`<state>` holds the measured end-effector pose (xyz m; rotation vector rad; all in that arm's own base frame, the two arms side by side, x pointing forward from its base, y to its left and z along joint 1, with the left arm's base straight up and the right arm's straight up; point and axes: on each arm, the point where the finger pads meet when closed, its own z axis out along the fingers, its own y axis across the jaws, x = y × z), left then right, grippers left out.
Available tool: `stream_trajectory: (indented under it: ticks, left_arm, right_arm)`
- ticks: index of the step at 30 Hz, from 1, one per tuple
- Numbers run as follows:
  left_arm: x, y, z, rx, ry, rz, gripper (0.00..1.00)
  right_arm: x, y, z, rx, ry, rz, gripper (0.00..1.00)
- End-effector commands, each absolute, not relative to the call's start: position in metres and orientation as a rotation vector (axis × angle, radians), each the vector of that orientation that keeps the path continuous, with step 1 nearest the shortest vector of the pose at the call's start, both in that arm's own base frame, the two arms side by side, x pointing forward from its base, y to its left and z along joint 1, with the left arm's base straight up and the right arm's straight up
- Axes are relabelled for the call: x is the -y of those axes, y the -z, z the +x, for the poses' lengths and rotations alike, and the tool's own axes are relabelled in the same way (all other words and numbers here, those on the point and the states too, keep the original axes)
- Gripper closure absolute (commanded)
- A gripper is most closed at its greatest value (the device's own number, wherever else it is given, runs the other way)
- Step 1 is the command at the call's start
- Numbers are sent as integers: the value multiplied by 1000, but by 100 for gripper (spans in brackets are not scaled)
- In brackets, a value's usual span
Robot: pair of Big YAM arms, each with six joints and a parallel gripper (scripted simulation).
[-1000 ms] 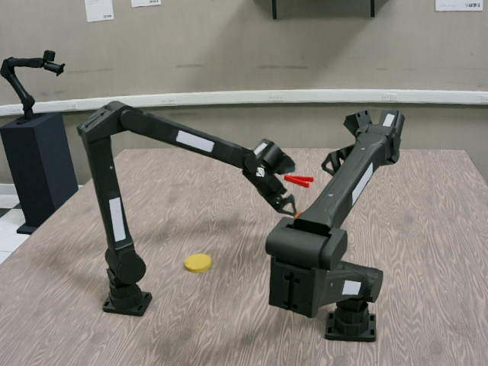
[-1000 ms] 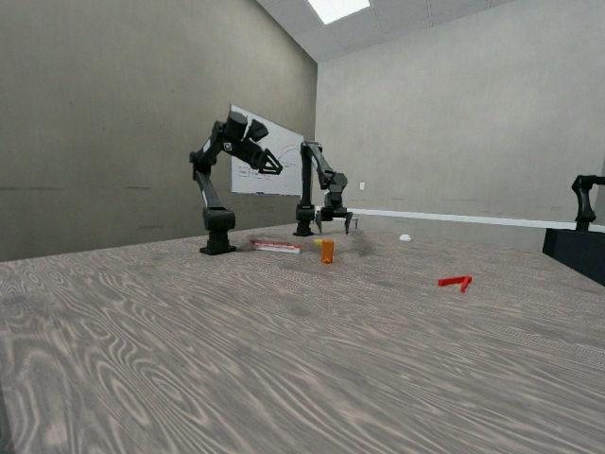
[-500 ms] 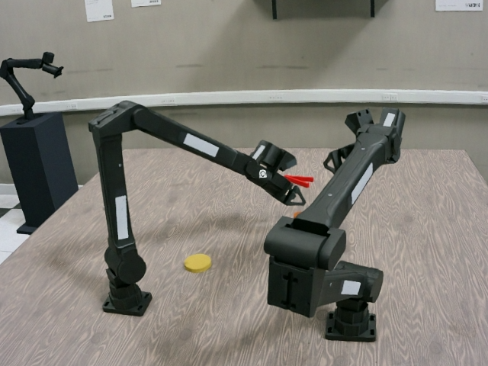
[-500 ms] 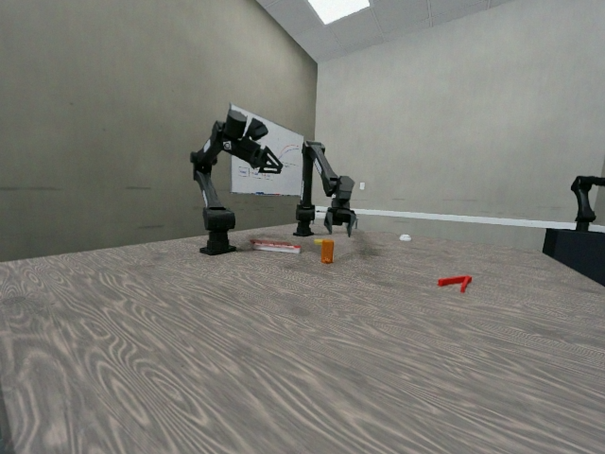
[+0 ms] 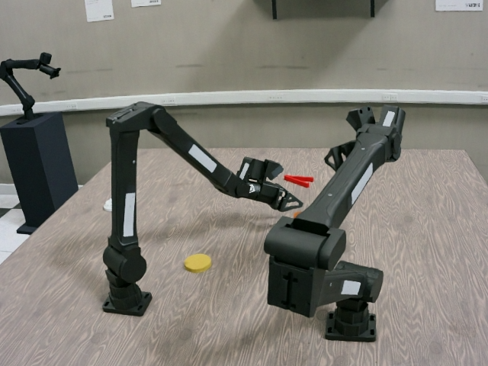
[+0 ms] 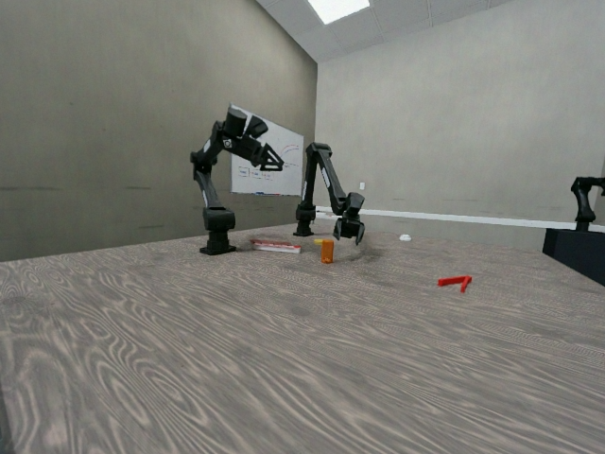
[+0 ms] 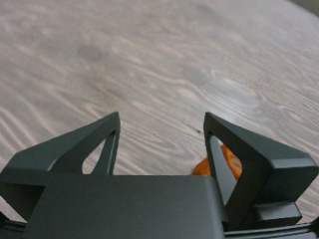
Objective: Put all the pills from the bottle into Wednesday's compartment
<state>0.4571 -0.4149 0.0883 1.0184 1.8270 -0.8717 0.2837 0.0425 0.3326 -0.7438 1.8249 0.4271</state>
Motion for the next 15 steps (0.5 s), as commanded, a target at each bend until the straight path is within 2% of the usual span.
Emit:
stream_trajectory:
  ticks: [1,15]
  left_arm:
    - [402,-96,475,-1645,948,967,34]
    - [370,-87,450,-1310,1055,1079,34]
  right_arm:
    - [-40,-374,292,-1761,-389,-763,0]
    - [-51,-361,275,-1764,-440,-856,0]
